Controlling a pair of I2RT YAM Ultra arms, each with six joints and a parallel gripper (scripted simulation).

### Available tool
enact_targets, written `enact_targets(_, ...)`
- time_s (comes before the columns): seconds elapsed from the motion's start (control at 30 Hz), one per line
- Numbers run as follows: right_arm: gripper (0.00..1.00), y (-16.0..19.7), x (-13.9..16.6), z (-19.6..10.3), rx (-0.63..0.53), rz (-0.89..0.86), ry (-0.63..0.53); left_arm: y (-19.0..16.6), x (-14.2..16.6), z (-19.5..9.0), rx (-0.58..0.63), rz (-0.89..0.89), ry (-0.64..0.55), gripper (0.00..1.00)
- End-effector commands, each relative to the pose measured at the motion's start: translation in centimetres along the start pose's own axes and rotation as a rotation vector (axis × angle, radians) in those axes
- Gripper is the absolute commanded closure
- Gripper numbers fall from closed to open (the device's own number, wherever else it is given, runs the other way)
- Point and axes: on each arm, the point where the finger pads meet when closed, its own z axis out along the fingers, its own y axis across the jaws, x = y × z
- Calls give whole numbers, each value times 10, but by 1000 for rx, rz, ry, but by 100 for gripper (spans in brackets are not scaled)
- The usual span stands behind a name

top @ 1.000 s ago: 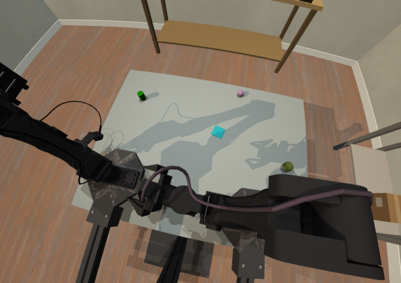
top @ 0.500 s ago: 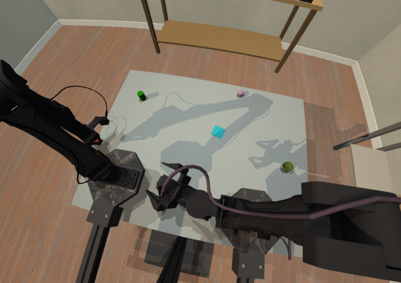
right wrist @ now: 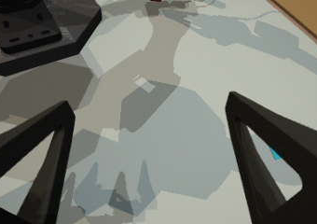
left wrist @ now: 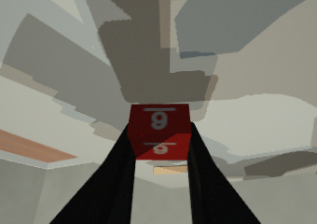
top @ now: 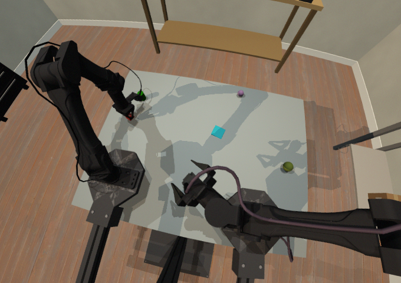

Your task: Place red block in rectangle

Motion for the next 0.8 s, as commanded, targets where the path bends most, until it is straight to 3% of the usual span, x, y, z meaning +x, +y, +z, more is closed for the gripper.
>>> enact_targets(0.0,0,-18,20,-15,80,-26,144,-44,-29,3,42,-120,154,73)
enact_targets(0.2,0,-46,30,-35,180,-32,208,-135,-80,14,-39,-68,233,73)
enact_targets(0.27,0,-46,30,-35,180,-32,208,-135,-80,14,-39,-68,233,73)
enact_targets(0.3,0,-54,25,-39,202,-7,193,-149,-98,11,-61,-62,210,73)
enact_targets(0.43,0,-74,28,-55,269,10,216,-214,-119,17,-127,-29,217,73)
enact_targets(0.77,0,-125,18,-90,393,131,210,-358,-135,25,-250,43,142,73)
